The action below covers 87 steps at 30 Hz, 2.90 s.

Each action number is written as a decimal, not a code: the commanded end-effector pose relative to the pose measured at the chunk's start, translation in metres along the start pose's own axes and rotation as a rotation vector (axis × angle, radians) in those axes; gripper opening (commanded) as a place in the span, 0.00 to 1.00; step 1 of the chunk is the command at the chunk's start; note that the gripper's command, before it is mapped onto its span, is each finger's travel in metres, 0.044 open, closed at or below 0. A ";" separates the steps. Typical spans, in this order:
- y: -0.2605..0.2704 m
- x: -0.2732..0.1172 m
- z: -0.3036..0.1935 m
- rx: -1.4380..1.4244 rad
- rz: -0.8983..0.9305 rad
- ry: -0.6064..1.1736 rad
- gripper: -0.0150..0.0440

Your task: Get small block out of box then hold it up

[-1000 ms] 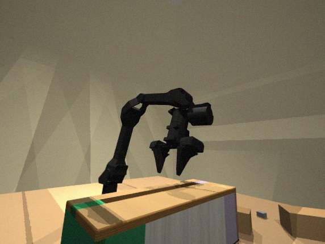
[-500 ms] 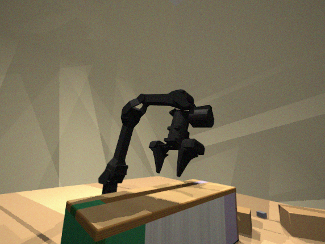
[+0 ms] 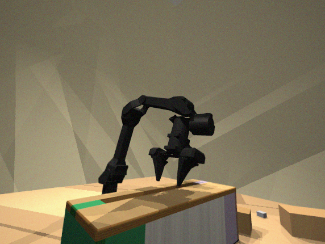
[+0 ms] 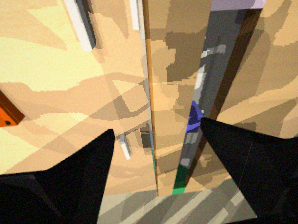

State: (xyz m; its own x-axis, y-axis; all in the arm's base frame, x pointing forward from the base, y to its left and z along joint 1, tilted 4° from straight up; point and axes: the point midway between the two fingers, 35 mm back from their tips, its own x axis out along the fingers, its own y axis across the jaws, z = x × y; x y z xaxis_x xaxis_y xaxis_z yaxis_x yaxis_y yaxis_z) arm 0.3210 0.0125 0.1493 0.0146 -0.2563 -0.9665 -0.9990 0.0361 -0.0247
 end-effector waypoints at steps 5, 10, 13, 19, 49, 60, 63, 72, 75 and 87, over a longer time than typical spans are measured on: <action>0.001 0.015 0.004 -0.002 0.003 0.006 0.93; 0.002 0.022 0.007 -0.002 0.003 0.006 0.93; 0.003 0.027 0.008 -0.002 0.003 0.006 0.93; 0.004 0.036 0.011 -0.002 0.003 0.006 0.93; 0.005 0.057 -0.029 -0.007 0.003 0.005 0.93; 0.005 0.066 -0.054 -0.007 0.003 0.007 0.93; 0.005 0.068 -0.061 -0.007 0.003 0.008 0.93; 0.005 0.075 -0.081 -0.007 0.003 0.009 0.93; 0.005 0.077 -0.088 -0.007 0.003 0.010 0.93; 0.006 0.073 -0.076 -0.007 0.003 0.009 0.93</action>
State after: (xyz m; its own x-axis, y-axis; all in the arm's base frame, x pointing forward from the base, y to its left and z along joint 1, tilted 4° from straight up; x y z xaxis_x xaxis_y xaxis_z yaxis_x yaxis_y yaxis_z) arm 0.3142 -0.0803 0.0980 0.0156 -0.2628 -0.9647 -0.9995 0.0232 -0.0225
